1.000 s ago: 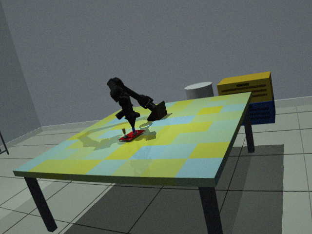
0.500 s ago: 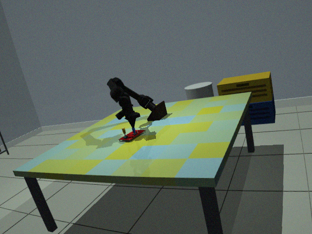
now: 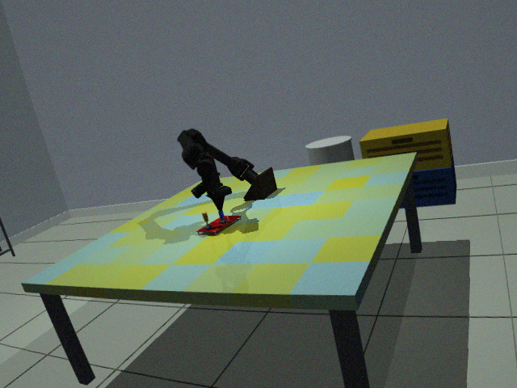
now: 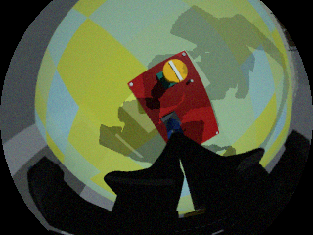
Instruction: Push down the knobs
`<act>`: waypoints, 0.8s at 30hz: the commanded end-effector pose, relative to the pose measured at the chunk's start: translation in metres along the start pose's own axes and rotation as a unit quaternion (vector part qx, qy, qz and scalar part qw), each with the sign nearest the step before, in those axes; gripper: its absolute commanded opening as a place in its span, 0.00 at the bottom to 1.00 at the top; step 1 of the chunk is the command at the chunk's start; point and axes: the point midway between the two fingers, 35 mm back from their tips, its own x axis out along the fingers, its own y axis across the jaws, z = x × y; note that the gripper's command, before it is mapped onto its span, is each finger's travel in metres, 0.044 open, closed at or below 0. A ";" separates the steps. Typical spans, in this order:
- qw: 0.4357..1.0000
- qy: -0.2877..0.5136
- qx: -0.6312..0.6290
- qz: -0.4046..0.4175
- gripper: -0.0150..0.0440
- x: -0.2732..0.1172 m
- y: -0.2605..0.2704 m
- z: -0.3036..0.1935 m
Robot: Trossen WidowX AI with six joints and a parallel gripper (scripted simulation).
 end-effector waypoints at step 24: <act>0.999 -0.010 0.018 0.025 0.25 -0.031 -0.003 0.023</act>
